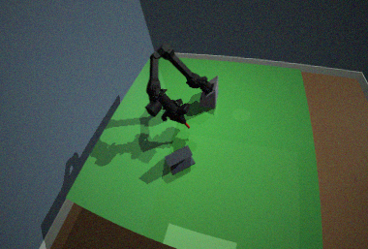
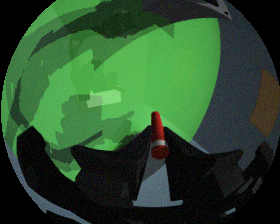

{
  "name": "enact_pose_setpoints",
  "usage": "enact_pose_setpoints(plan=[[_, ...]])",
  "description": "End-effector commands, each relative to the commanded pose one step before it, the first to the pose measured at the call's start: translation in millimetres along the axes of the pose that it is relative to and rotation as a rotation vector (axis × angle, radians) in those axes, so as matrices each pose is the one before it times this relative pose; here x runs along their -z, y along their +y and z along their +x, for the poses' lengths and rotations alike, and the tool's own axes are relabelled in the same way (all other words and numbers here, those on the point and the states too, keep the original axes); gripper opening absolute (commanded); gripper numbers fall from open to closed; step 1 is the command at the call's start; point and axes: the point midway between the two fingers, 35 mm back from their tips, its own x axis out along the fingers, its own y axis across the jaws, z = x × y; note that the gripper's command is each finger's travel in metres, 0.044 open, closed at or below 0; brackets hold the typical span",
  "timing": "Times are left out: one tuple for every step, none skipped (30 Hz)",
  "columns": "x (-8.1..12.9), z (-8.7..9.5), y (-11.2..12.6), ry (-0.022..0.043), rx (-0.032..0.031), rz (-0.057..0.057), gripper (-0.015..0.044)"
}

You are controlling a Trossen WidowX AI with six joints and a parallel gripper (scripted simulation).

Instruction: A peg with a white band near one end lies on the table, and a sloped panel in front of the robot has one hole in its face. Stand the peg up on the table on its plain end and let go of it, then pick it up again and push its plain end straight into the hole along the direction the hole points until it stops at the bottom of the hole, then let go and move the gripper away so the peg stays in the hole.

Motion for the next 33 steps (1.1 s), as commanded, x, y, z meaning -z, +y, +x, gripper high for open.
enact_pose_setpoints(plan=[[4.31,-1.06,1.59,0.02560,0.02216,0.0075,0.0000],[0.90,-0.21,0.49,0.00565,0.00481,0.0026,0.0000],[0.91,-0.21,0.50,0.00570,0.00476,0.0025,0.0000],[0.91,-0.22,0.51,0.00574,0.00471,0.0025,0.0000],[0.92,-0.23,0.52,0.00579,0.00467,0.0025,0.0000],[0.92,-0.24,0.52,0.00583,0.00462,0.0024,0.0000],[0.92,-0.25,0.53,0.00587,0.00457,0.0024,0.0000],[0.93,-0.26,0.54,0.00591,0.00453,0.0023,0.0000],[0.93,-0.27,0.54,0.00595,0.00448,0.0023,0.0000],[0.94,-0.27,0.55,0.00600,0.00444,0.0023,0.0000],[0.94,-0.28,0.56,0.00604,0.00439,0.0022,0.0000],[0.94,-0.29,0.56,0.00608,0.00434,0.0022,0.0000],[0.95,-0.30,0.57,0.00611,0.00429,0.0021,0.0000],[0.95,-0.31,0.57,0.00615,0.00425,0.0021,0.0000],[0.96,-0.32,0.58,0.00619,0.00420,0.0020,0.0000],[0.96,-0.33,0.59,0.00623,0.00415,0.0020,0.0000],[0.96,-0.33,0.59,0.00627,0.00411,0.0020,0.0000],[0.97,-0.34,0.60,0.00630,0.00406,0.0019,0.0000],[0.97,-0.35,0.61,0.00634,0.00401,0.0019,0.0000],[0.98,-0.36,0.61,0.00637,0.00397,0.0018,0.0000],[0.98,-0.37,0.62,0.00641,0.00392,0.0018,0.0000],[0.98,-0.38,0.62,0.00644,0.00387,0.0017,0.0000],[0.99,-0.39,0.63,0.00648,0.00382,0.0017,0.0000],[0.99,-0.39,0.64,0.00651,0.00378,0.0016,0.0000],[0.99,-0.40,0.64,0.00654,0.00373,0.0016,0.0000],[1.00,-0.41,0.65,0.00657,0.00368,0.0015,0.0000],[1.00,-0.42,0.65,0.00660,0.00364,0.0015,0.0000],[1.00,-0.43,0.66,0.00664,0.00359,0.0015,0.0000],[1.00,-0.44,0.66,0.00667,0.00354,0.0014,0.0000],[1.01,-0.45,0.67,0.00669,0.00350,0.0014,0.0000],[1.01,-0.45,0.67,0.00672,0.00345,0.0013,0.0000],[1.01,-0.46,0.68,0.00675,0.00340,0.0013,0.0000],[1.02,-0.47,0.68,0.00678,0.00336,0.0012,0.0000]])
